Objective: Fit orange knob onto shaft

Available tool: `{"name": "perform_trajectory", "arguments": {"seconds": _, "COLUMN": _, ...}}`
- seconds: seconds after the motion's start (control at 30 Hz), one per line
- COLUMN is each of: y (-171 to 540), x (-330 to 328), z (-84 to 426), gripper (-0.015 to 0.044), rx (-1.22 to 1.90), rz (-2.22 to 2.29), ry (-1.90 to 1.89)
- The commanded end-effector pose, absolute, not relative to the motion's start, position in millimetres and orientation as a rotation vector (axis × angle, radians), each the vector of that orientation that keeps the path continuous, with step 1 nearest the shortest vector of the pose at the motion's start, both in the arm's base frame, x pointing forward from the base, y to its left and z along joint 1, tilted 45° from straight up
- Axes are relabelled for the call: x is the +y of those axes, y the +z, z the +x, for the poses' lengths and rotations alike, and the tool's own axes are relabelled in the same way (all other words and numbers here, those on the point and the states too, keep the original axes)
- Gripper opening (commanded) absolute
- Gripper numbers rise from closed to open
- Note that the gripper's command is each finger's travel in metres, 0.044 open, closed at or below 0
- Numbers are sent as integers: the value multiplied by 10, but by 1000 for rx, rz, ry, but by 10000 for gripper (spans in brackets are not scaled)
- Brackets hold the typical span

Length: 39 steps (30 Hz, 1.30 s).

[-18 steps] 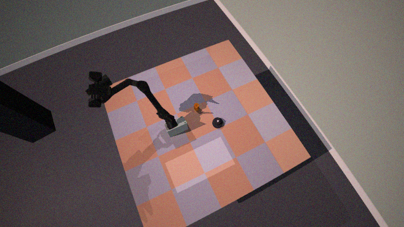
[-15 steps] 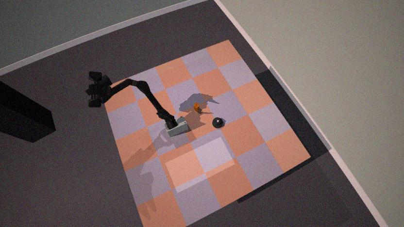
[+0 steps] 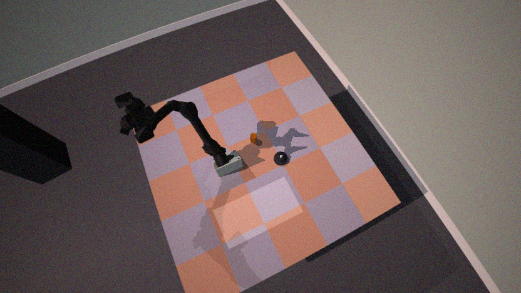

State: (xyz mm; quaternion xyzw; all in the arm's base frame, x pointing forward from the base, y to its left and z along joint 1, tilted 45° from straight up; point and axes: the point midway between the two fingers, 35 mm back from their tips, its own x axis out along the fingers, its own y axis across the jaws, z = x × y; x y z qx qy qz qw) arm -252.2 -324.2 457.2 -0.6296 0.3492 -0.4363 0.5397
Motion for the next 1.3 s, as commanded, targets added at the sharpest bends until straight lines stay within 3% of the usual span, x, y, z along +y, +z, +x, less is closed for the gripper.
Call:
{"name": "perform_trajectory", "arguments": {"seconds": 0.0, "y": 4452, "x": -3673, "z": -2085, "gripper": 440, "rx": 670, "rz": -1391, "ry": -1011}}
{"name": "perform_trajectory", "arguments": {"seconds": 0.33, "y": 3876, "x": -4396, "z": -870, "gripper": 440, "rx": 441, "rz": -1101, "ry": -833}}
{"name": "perform_trajectory", "arguments": {"seconds": 0.63, "y": 3234, "x": -4505, "z": 438, "gripper": 440, "rx": 364, "rz": -826, "ry": -589}}
{"name": "perform_trajectory", "arguments": {"seconds": 0.93, "y": 2565, "x": -3979, "z": 1704, "gripper": 440, "rx": 388, "rz": -528, "ry": -296}}
{"name": "perform_trajectory", "arguments": {"seconds": 1.27, "y": 1843, "x": -2766, "z": 2690, "gripper": 440, "rx": 523, "rz": -356, "ry": 147}}
